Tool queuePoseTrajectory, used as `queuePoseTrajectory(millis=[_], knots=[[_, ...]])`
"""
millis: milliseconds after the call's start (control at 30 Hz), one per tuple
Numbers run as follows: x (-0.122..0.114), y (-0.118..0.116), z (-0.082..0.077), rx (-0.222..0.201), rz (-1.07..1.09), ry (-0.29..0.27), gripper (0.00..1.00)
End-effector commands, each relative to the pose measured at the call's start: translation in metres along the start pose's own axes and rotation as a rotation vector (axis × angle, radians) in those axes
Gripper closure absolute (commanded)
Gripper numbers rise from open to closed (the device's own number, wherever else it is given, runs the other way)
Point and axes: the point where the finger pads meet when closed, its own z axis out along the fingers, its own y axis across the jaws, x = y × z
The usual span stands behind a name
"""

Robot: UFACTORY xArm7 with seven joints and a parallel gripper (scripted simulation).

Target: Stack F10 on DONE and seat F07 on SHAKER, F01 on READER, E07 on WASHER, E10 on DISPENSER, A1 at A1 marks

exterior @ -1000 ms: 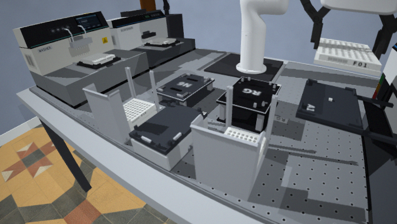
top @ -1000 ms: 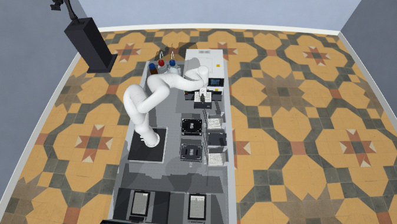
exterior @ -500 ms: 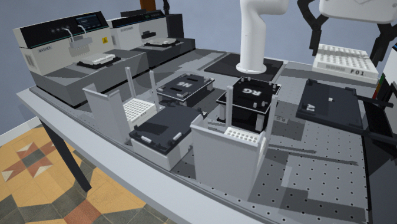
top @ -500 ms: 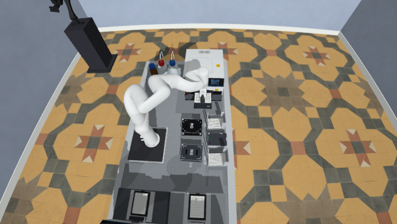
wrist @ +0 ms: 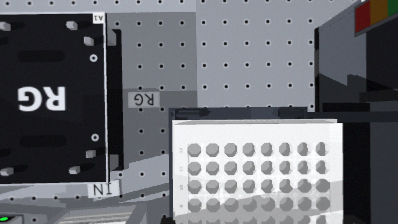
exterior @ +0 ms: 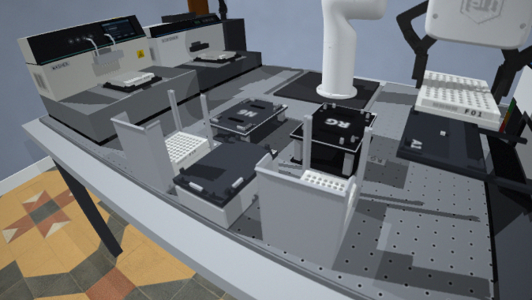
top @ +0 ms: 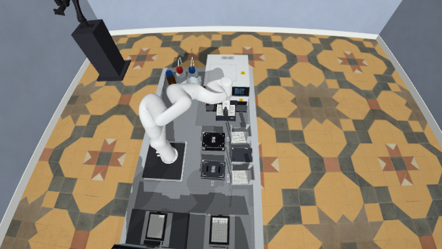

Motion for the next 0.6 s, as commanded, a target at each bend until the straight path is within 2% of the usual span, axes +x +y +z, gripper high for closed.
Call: queuePoseTrajectory(millis=[0,567], knots=[[-0.001,0.001,0.004,-0.002,0.000,-0.004,1.00],[-0.001,0.001,0.019,-0.002,0.000,-0.004,1.00]])
